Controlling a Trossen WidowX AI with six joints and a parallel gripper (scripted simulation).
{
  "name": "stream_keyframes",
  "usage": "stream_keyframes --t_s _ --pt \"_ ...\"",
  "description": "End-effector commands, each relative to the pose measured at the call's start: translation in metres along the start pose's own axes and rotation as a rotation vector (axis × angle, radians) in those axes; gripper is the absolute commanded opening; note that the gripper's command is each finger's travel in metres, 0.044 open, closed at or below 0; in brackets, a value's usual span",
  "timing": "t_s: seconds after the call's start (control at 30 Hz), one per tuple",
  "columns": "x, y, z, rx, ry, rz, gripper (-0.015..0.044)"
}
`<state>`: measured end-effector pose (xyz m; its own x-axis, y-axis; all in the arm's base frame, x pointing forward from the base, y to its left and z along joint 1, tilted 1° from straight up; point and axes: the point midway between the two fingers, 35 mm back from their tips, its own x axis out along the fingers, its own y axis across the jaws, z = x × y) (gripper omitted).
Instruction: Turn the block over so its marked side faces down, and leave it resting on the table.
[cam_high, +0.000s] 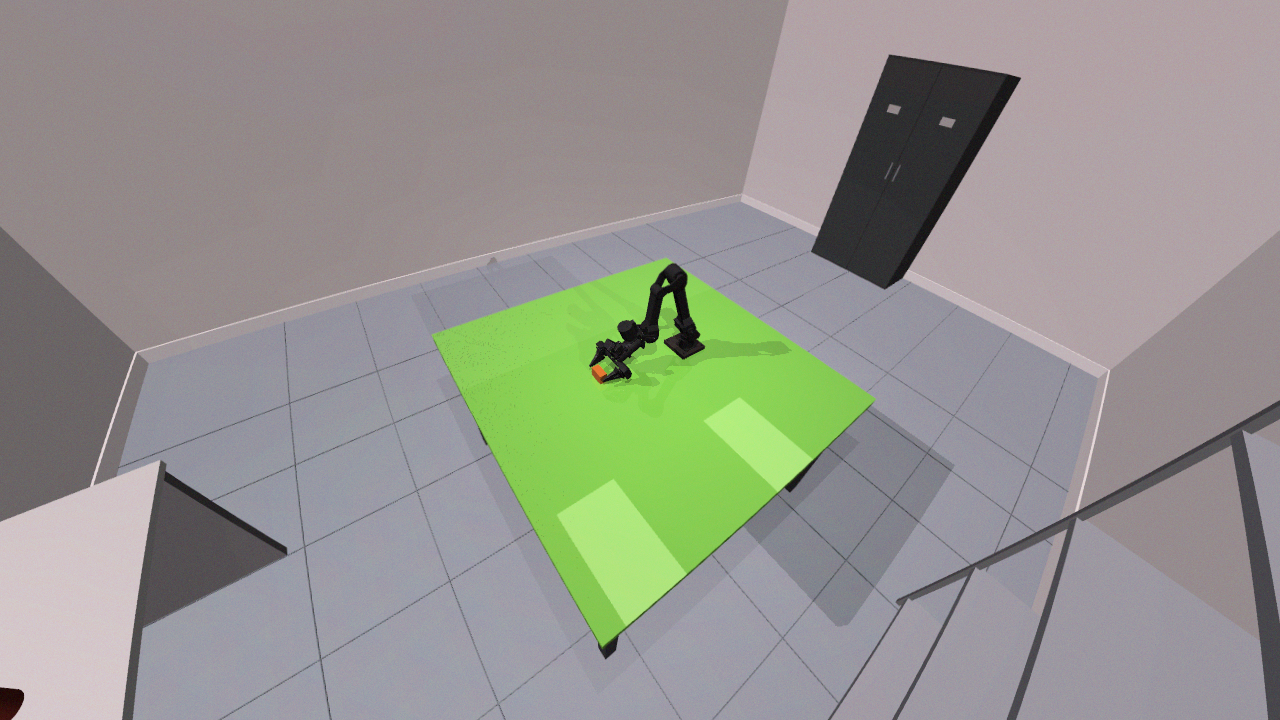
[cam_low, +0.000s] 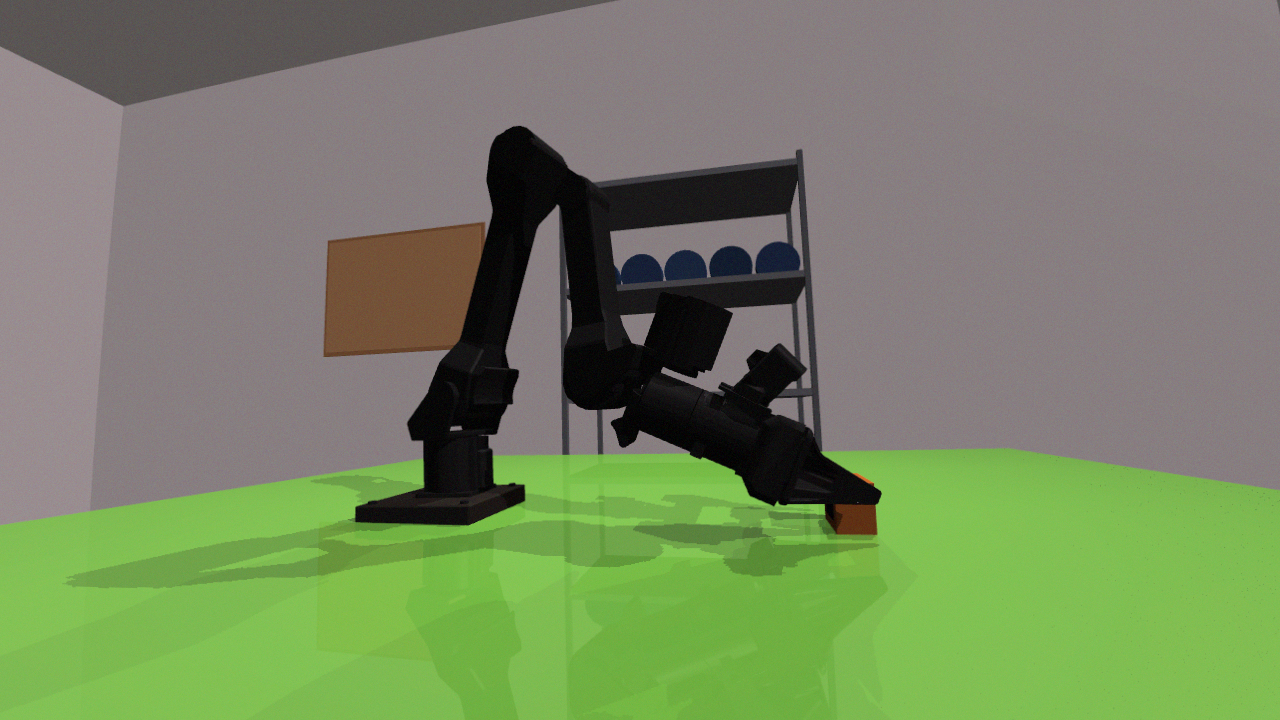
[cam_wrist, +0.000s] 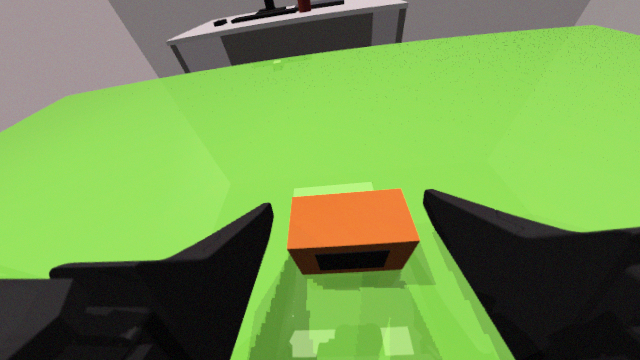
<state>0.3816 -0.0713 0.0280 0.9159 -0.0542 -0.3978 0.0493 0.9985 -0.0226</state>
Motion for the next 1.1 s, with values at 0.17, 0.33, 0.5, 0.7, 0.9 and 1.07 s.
stream_keyframes --t_s 0.17,0.33,0.5,0.7,0.9,1.07 --pt "0.000 0.001 0.000 0.003 -0.002 0.005 0.0440" --pt "0.009 -0.002 0.009 0.008 0.132 0.003 0.0440" --pt "-0.002 -0.003 0.029 0.008 0.326 0.002 0.0440" --pt "-0.044 0.001 0.054 0.000 0.536 0.006 0.0440" --pt "-0.046 0.001 0.055 0.000 0.543 0.007 0.0440" --pt "-0.046 0.001 0.055 0.000 0.543 0.007 0.0440"
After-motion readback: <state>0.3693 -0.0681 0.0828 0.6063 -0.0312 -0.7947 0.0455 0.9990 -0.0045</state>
